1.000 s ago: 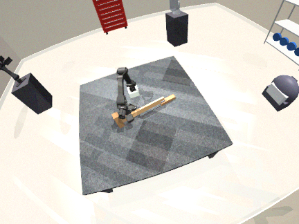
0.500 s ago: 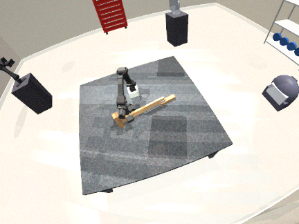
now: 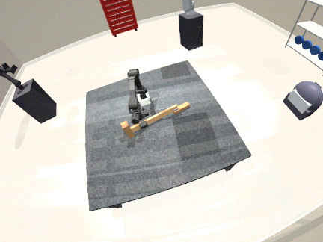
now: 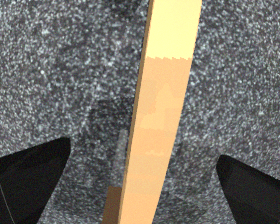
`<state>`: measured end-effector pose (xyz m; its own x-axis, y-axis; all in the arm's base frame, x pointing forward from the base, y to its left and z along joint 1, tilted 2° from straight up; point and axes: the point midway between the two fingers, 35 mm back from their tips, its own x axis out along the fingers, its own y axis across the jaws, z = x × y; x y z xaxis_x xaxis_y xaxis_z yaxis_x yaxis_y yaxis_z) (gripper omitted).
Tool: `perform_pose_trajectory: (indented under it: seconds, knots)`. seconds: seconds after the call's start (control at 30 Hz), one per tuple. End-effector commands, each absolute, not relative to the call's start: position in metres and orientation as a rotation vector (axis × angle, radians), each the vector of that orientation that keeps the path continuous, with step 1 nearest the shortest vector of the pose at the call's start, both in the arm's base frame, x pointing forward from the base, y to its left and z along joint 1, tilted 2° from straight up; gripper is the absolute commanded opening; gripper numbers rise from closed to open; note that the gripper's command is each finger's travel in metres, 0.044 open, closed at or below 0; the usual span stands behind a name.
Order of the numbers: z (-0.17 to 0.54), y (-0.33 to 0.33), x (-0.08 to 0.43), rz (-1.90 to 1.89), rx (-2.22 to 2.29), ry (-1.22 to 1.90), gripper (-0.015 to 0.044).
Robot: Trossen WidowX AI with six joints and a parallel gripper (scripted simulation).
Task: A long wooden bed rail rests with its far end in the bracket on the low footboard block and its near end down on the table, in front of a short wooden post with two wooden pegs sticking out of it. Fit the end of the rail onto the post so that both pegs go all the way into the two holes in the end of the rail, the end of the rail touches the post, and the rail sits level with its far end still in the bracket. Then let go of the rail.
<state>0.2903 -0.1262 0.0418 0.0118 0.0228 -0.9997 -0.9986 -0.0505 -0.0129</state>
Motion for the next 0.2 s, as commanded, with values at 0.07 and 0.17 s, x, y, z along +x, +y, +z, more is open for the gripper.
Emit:
perform_pose_trajectory:
  seconds: [0.07, 0.17]
  knots:
    - [0.0418, -0.1254, 0.2891, 1.246, -1.225, 1.163, 0.0440]
    - [0.0418, -0.1254, 0.2891, 1.246, -1.225, 1.163, 0.0440]
